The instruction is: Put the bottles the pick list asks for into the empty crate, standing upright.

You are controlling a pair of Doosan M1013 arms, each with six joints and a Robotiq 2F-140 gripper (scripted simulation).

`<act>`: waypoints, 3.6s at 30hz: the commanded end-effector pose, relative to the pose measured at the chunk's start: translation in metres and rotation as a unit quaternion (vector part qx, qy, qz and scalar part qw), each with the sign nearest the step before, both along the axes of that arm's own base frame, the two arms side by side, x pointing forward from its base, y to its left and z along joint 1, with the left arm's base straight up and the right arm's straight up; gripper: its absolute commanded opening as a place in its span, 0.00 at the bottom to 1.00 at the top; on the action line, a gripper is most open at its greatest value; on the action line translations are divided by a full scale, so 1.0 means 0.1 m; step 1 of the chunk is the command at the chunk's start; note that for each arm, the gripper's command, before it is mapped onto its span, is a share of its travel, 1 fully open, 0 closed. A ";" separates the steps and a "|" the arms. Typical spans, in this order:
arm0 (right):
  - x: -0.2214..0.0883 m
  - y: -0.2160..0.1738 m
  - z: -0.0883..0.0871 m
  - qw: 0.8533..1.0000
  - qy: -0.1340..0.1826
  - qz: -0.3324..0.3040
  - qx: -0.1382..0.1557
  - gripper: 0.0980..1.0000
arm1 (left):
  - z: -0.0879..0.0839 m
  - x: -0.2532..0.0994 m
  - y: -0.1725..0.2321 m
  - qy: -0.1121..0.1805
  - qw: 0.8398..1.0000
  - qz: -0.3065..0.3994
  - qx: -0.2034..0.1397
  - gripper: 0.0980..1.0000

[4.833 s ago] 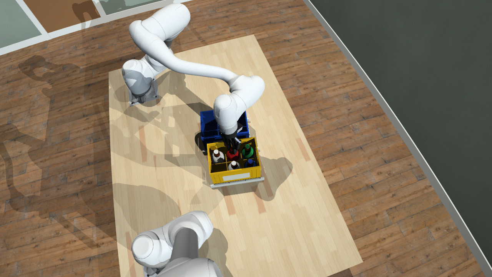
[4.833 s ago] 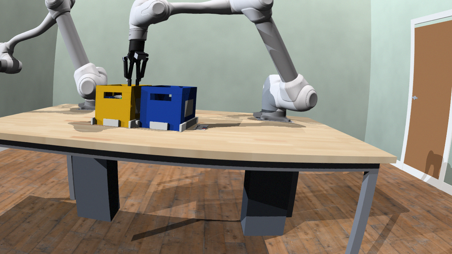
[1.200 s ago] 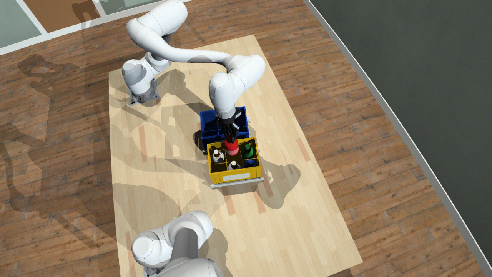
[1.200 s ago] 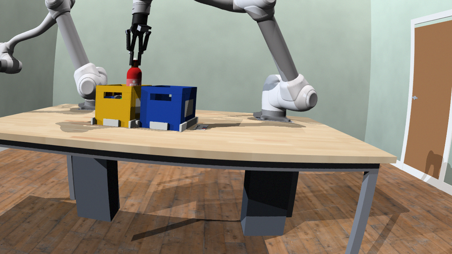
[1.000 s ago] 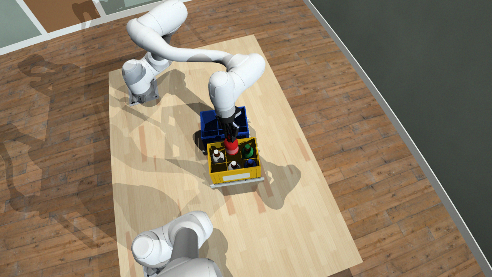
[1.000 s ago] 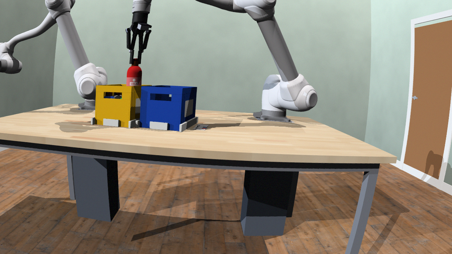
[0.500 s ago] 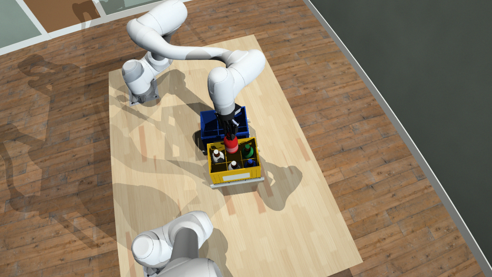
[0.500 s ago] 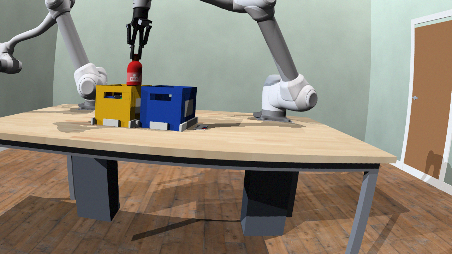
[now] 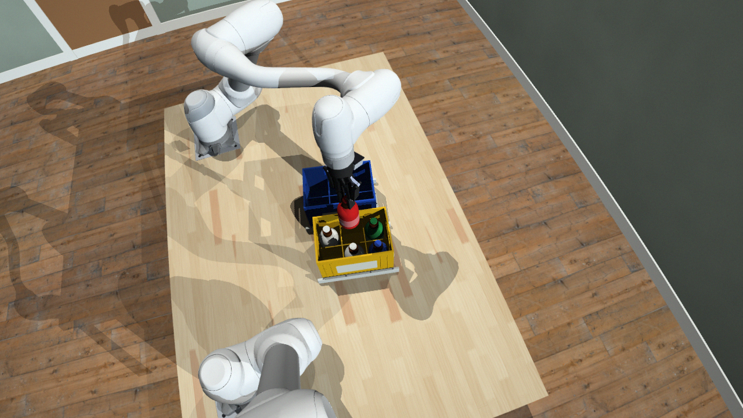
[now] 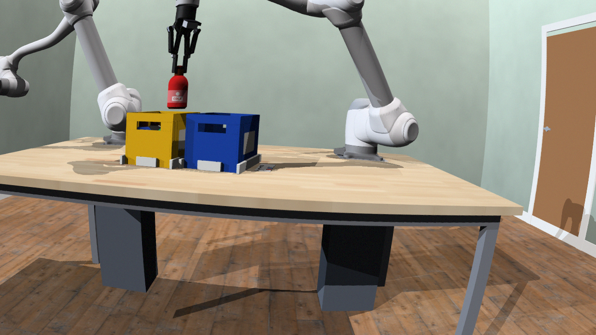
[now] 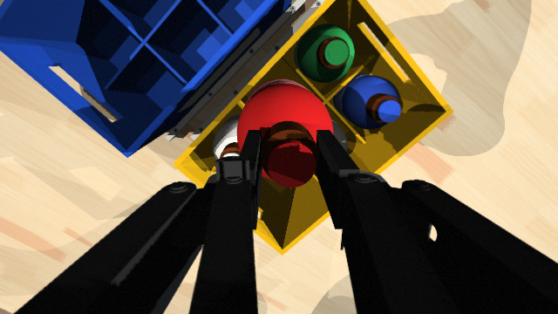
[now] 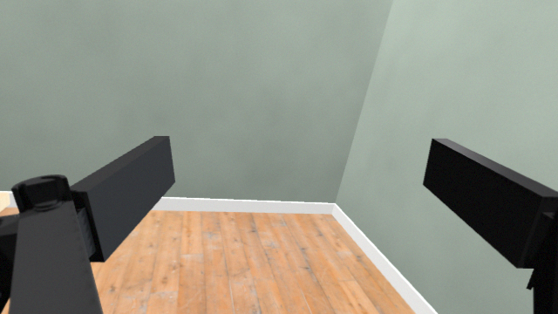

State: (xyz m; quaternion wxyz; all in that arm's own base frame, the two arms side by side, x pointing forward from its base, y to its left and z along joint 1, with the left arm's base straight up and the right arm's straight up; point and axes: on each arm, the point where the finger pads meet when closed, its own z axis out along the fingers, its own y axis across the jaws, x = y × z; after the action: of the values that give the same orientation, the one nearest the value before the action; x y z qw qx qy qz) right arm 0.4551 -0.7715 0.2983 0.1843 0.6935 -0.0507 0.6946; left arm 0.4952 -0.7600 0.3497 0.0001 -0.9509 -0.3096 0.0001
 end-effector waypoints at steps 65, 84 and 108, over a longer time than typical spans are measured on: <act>0.00 0.00 0.01 1.000 0.000 0.000 -0.001 1.00 | 0.02 -0.56 0.92 -0.001 1.000 0.000 0.000 0.00; 0.00 0.00 0.01 1.000 0.000 0.000 -0.001 1.00 | 0.02 -0.72 1.18 -0.001 1.000 0.000 0.000 0.00; 0.00 0.00 0.01 1.000 0.000 0.000 -0.001 1.00 | 0.01 -0.96 1.56 -0.001 1.000 0.000 0.000 0.00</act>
State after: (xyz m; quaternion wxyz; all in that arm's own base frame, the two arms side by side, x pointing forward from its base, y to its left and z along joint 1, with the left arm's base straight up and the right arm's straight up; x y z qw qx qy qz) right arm 0.4551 -0.7715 0.2983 0.1843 0.6935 -0.0507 0.6946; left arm 0.4023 -0.6082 0.3502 0.0002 -0.9509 -0.3096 0.0001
